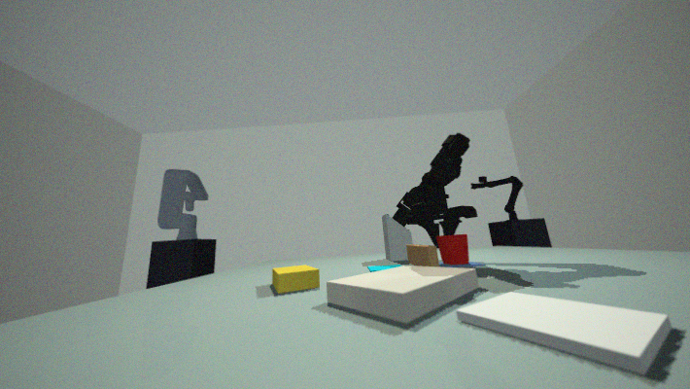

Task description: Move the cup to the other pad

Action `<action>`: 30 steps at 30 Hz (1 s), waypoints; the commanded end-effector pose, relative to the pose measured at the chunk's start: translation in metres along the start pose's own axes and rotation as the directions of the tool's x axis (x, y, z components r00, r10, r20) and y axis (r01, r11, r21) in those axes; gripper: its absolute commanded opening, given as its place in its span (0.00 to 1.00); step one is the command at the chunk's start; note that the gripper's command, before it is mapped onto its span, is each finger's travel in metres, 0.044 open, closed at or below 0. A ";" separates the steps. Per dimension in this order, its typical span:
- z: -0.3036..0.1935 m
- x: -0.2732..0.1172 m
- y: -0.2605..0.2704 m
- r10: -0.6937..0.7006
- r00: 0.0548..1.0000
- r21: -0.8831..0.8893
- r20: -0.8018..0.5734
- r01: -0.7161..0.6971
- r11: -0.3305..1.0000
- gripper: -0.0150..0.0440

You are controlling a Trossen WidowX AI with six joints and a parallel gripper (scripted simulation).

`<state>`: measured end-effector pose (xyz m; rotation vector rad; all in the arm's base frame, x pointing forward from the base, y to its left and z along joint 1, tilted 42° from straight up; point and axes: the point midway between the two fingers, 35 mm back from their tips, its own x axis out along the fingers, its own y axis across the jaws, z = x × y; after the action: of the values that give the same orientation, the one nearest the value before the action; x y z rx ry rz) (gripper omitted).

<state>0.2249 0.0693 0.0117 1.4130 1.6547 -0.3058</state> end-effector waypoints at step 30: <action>0.003 -0.018 0.000 -0.005 1.000 0.004 0.002 0.005 1.000 0.25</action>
<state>0.2216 0.0637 0.0163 1.4166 1.6713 -0.3181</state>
